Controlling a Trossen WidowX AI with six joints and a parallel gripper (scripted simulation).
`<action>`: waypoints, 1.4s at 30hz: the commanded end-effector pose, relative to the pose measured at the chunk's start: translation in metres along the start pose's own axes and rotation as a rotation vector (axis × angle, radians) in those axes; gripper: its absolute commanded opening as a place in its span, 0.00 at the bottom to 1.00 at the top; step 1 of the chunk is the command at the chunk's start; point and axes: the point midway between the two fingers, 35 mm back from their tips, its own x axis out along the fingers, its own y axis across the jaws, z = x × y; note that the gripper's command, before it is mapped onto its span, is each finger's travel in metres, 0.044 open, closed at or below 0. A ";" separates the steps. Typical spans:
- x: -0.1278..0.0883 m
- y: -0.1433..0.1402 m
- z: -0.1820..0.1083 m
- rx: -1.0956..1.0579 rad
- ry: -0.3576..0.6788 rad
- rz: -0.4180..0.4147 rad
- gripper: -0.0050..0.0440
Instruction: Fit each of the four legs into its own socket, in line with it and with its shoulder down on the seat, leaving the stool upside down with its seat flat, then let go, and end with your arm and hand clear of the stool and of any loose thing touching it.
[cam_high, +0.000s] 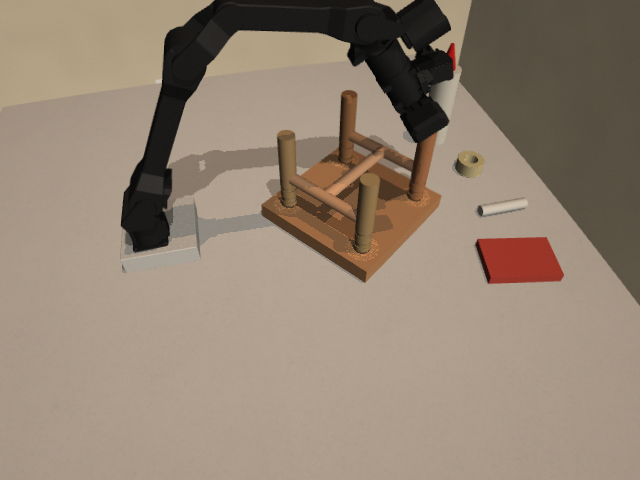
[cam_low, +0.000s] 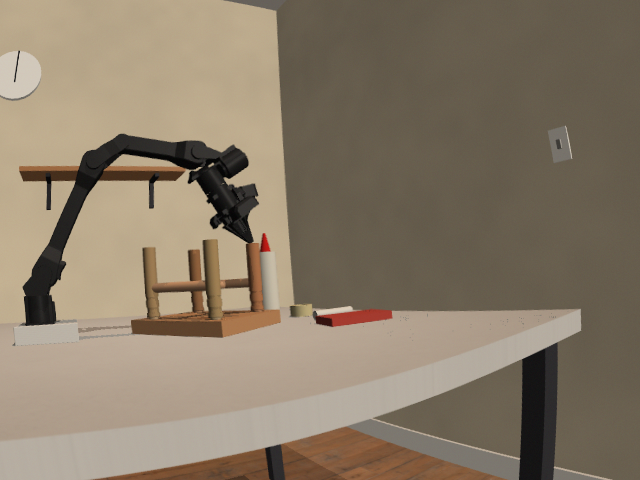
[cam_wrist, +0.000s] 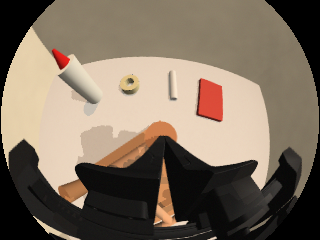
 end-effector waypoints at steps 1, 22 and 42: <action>0.021 0.000 -0.016 0.003 0.058 0.002 0.10; 0.018 0.000 -0.014 0.003 0.054 0.002 0.10; -0.006 0.000 0.004 0.001 0.024 0.001 0.10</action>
